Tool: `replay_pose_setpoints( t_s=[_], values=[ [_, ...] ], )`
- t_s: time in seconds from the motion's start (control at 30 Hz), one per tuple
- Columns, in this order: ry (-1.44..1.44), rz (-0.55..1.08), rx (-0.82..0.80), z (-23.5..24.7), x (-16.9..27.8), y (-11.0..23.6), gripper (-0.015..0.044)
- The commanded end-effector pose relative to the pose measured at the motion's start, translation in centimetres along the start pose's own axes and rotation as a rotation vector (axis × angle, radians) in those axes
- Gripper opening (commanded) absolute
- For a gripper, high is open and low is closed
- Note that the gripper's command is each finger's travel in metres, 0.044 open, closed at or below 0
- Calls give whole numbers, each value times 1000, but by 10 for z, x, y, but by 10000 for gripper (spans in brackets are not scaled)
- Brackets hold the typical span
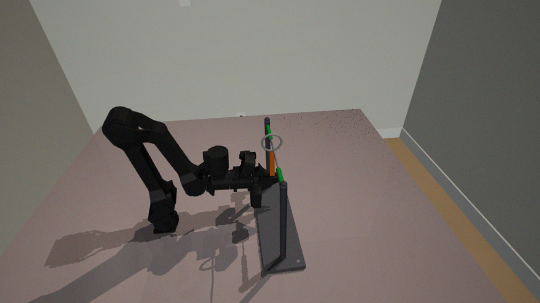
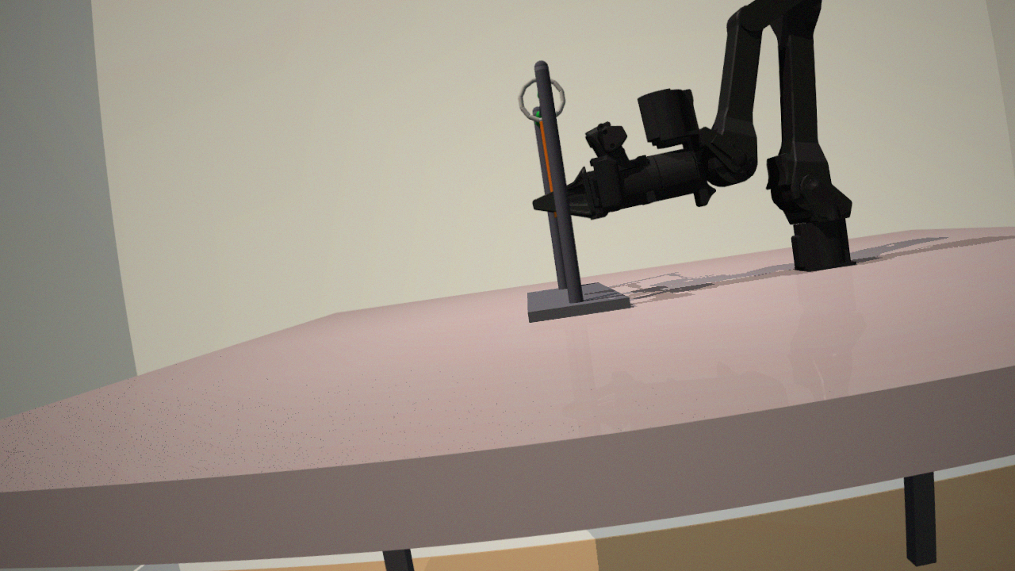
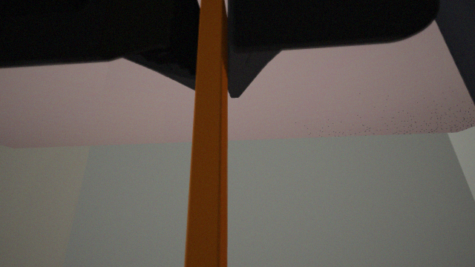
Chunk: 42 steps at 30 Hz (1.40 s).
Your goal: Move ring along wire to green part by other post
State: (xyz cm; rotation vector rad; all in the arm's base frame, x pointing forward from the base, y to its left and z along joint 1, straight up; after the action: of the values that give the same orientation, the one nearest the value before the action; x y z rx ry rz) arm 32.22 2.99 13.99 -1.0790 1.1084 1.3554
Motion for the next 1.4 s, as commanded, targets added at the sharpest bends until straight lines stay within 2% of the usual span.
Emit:
replay_pose_setpoints(
  t_s=[0.0,0.73,1.37],
  values=[
    [7,-4,4,4,0,0,-150],
    [9,-4,8,24,3,0,-150],
    [7,124,29,31,9,15,-150]
  ],
)
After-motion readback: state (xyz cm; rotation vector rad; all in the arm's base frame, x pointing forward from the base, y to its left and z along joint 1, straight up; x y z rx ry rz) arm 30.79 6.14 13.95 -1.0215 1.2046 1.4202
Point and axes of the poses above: the point midway between the two fingers, 35 mm back from their tips, its own y axis back along the fingers, its own z axis across the jaws, x = y × z, the point moved 1 cm from there along y, back along the fingers, and after that the axes turned 9 degrees about -y, right-handed, at the moved point
